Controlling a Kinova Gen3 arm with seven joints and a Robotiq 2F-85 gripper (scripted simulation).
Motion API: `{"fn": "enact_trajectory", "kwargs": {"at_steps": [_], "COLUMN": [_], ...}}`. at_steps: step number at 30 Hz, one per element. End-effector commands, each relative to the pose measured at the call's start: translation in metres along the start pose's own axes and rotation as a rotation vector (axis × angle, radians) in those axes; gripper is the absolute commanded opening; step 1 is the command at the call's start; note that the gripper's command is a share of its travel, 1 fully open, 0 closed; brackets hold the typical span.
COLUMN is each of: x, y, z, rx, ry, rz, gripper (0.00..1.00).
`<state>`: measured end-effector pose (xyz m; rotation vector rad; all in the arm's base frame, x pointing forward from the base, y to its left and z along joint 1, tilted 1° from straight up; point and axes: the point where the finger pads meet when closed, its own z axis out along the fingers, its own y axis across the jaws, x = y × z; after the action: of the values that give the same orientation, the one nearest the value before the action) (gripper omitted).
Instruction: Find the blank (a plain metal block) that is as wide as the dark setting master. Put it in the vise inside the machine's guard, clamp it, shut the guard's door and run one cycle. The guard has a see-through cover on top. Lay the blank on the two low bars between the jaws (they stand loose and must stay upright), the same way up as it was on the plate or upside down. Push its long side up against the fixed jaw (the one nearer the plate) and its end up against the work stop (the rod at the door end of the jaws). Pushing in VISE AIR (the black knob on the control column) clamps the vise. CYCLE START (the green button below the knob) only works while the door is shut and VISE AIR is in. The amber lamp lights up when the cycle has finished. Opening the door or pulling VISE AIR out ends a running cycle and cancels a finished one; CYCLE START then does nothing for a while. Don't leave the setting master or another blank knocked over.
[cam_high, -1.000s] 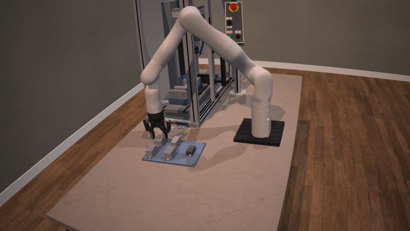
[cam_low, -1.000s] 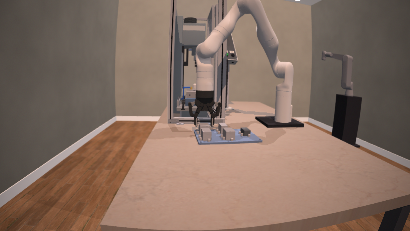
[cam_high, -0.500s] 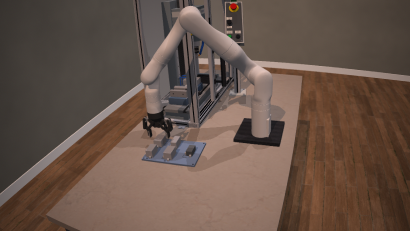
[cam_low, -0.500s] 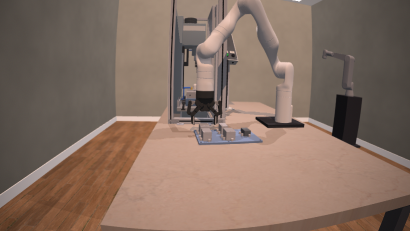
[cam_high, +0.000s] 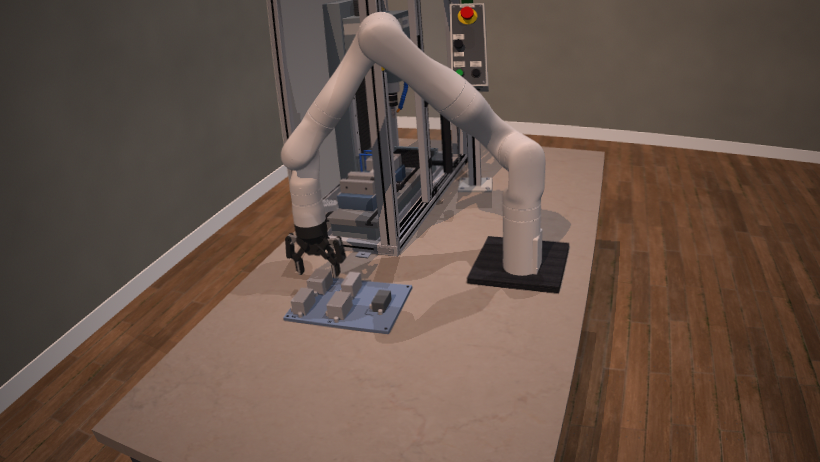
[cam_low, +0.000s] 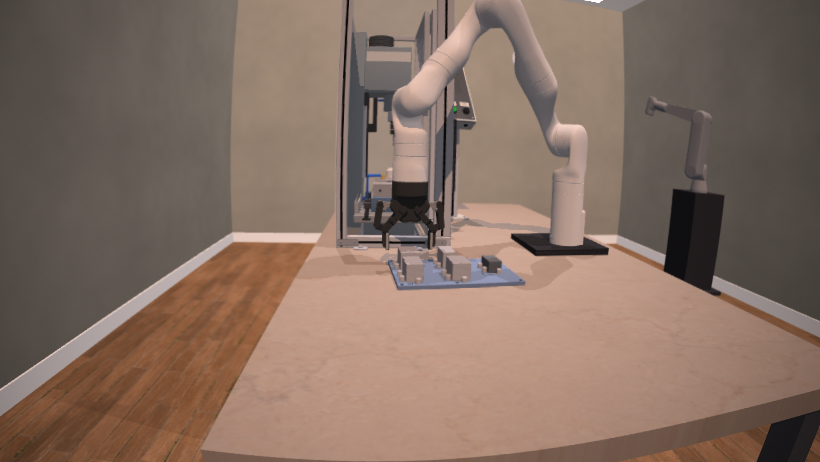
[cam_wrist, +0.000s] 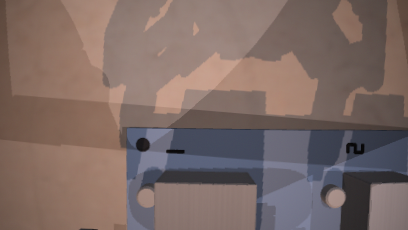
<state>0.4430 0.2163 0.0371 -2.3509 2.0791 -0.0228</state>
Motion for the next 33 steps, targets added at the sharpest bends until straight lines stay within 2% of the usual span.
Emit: {"fn": "enact_trajectory", "kwargs": {"at_steps": [1,15,20,32,33], "x": [0.0,0.0,0.0,0.0,0.0], "y": [-0.001,-0.001,0.0,0.0,0.0], "z": [-0.001,-0.001,-0.051,-0.051,-0.058], "rx": [0.002,0.002,0.002,0.002,0.002], "ry": [-0.001,-0.001,-0.001,-0.001,-0.001], "rz": [0.0,0.0,0.0,0.0,0.0], "gripper": [1.0,1.0,1.0,1.0,1.0]}}
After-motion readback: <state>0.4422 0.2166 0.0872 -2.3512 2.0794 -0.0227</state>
